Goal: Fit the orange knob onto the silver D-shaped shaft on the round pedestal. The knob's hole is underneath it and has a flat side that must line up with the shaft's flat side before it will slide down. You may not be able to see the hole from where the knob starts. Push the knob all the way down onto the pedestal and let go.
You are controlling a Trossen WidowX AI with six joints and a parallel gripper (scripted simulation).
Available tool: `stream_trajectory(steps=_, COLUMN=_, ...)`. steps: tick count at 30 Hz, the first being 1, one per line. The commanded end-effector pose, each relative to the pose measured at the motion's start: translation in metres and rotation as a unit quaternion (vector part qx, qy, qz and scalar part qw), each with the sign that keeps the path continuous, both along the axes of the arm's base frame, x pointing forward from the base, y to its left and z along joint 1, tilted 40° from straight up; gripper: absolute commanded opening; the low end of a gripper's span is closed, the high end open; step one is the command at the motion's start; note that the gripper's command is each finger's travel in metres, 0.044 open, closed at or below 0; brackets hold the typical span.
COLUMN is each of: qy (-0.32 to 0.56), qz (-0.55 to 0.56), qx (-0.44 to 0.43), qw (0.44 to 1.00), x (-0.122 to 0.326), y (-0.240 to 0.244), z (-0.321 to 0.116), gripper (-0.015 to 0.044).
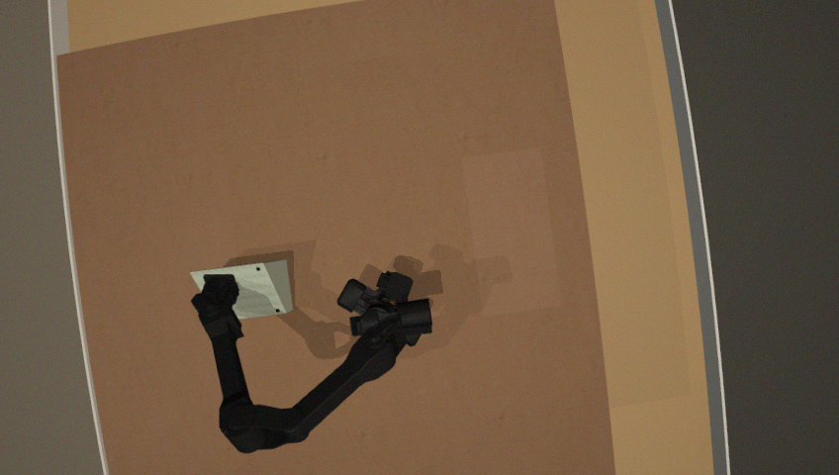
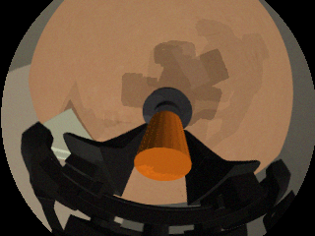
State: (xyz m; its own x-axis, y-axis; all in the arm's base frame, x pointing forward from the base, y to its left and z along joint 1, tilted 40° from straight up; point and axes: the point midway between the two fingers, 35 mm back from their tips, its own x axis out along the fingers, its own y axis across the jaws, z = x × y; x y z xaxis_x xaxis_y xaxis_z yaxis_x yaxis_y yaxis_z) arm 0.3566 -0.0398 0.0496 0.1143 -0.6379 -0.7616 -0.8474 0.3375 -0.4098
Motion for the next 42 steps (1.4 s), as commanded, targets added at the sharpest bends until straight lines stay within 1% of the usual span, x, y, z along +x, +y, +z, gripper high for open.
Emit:
stream_trajectory(steps=1, qy=-0.002, qz=0.0, qx=0.0, qw=1.0, x=0.0006, y=0.0001, z=-0.0016, gripper=0.0)
stream_trajectory(steps=21, qy=0.012, qz=0.016, qx=-0.003, qw=1.0, x=-0.0002, y=-0.0024, z=-0.002, gripper=0.0)
stream_trajectory(steps=32, qy=-0.019, qz=-0.021, qx=0.003, qw=1.0, x=-0.0001, y=-0.0028, z=-0.0024, gripper=0.0)
stream_trajectory(steps=42, qy=-0.005, qz=-0.004, qx=0.0, qw=1.0, x=-0.0001, y=-0.003, z=-0.0027, gripper=0.0)
